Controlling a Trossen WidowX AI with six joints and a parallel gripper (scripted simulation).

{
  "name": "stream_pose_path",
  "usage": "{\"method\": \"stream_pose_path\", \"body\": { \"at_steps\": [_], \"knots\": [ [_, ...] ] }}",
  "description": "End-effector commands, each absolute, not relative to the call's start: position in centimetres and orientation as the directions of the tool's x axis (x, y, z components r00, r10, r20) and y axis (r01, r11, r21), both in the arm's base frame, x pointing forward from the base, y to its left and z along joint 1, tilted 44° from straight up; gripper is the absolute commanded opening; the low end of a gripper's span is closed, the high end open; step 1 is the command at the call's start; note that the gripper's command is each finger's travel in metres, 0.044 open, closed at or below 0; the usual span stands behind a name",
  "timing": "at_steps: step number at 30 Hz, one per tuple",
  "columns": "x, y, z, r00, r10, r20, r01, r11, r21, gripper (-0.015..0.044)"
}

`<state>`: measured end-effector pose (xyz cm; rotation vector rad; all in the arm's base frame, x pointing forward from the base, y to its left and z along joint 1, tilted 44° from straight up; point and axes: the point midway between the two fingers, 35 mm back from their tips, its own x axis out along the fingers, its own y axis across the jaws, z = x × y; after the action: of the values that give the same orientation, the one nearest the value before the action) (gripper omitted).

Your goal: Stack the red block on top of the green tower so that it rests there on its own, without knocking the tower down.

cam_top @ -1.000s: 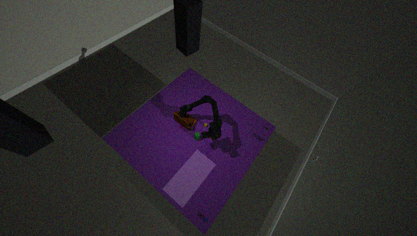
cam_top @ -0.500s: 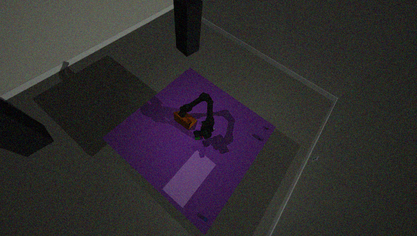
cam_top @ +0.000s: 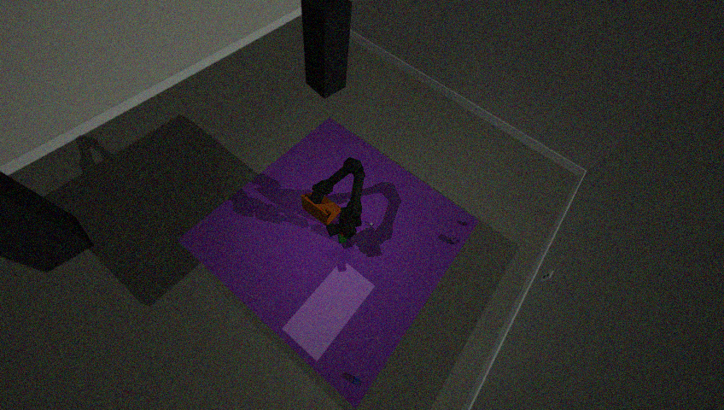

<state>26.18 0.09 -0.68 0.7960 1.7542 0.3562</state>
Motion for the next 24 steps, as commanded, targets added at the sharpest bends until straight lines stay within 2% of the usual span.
{"method": "stream_pose_path", "body": {
  "at_steps": [1,24],
  "knots": [
    [25.9,0.3,-0.9,-0.148,0.666,-0.731,0.325,0.731,0.6,0.0],
    [25.5,2.0,-2.8,-0.148,0.667,-0.73,0.325,0.73,0.601,0.0]
  ]
}}
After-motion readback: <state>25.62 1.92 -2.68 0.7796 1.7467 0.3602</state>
